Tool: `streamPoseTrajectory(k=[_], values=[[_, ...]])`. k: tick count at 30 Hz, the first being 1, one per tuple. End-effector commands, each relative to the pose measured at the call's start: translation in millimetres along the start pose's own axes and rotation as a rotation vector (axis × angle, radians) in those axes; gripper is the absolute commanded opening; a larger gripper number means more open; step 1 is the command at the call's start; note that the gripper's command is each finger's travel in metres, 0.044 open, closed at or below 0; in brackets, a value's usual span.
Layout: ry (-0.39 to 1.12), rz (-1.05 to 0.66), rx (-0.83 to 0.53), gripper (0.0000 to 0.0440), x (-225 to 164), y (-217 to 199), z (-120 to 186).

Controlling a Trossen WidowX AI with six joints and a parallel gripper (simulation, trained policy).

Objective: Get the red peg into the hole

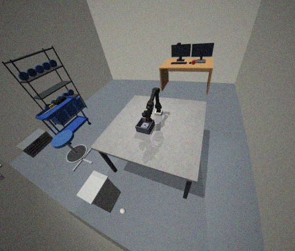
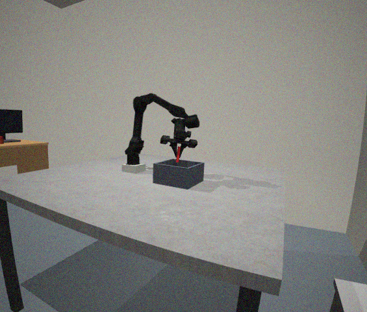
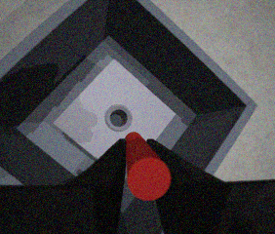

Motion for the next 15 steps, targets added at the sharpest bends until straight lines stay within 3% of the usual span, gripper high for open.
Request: streamPoseTrajectory(k=[1, 7, 14, 15], values=[[0.010, 0.021, 0.025, 0.0000, 12.2, 2.9, -11.8], [0.043, 0.078, 0.052, 0.0009, 17.2, 7.2, -33.4], [0.115, 0.133, 0.063, 0.0167, 15.5, 9.6, -56.8], [0.114, 0.148, 0.064, 0.0169, 17.7, 9.4, -58.3]])
Point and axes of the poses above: the point midway between the two fingers, 35 mm back from their tips, its own z axis back along the fingers, its own y axis across the jaws, x = y × z, the point moved 6 cm from there along z, back along the fingers, and after that the axes turned 4 degrees about z, right-handed, at the moved point
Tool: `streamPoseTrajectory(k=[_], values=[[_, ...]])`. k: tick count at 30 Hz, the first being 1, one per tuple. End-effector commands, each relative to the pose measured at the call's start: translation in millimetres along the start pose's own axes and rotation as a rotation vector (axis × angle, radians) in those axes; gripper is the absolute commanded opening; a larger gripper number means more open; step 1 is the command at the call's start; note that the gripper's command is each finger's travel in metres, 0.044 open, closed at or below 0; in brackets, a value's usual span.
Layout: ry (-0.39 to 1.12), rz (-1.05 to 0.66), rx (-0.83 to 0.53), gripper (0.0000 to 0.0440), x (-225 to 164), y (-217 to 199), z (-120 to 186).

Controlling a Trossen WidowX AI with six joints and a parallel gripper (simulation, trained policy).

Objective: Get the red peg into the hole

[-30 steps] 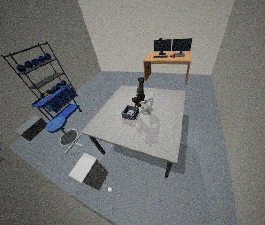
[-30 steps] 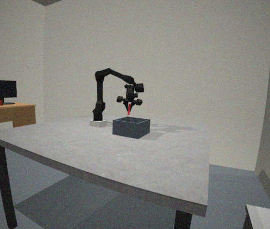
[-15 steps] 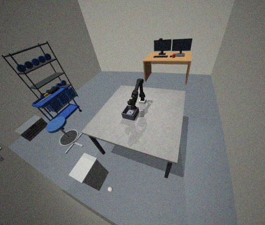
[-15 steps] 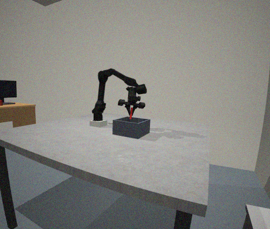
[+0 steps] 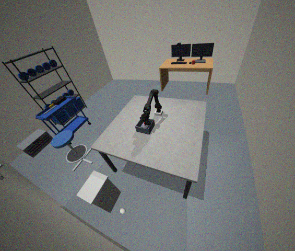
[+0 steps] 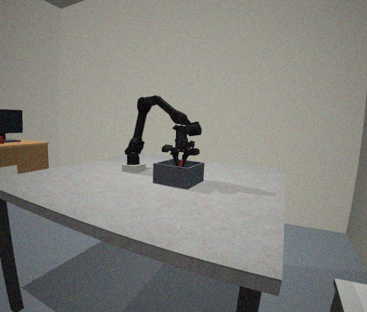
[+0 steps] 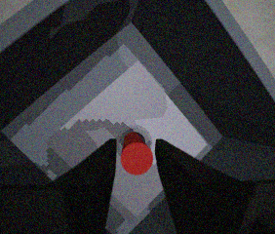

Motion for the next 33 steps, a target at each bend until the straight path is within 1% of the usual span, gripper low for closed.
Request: streamPoseTrajectory(k=[1, 2, 12, 13, 25, 33], values=[[0.016, 0.039, 0.012, 0.0170, 6.6, 0.1, -8.7], [0.012, 0.048, 0.016, 0.0171, 9.9, 0.5, -9.0], [0.020, 0.060, 0.092, 0.0431, 42.2, 17.4, -1.1], [0.022, 0.062, 0.102, 0.0440, 45.5, 19.9, 0.5], [0.004, 0.087, 0.248, 0.0440, 79.9, 55.6, 26.5], [0.003, 0.088, 0.251, 0.0440, 80.5, 56.3, 27.0]])
Point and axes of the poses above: the point midway between the two fingers, 35 mm back from their tips, its own z axis back along the fingers, its own y axis across the jaws, x = y × z, the point moved 6 cm from there along z, back along the fingers, and after that the axes turned 4 degrees about z, right-handed, at the moved point
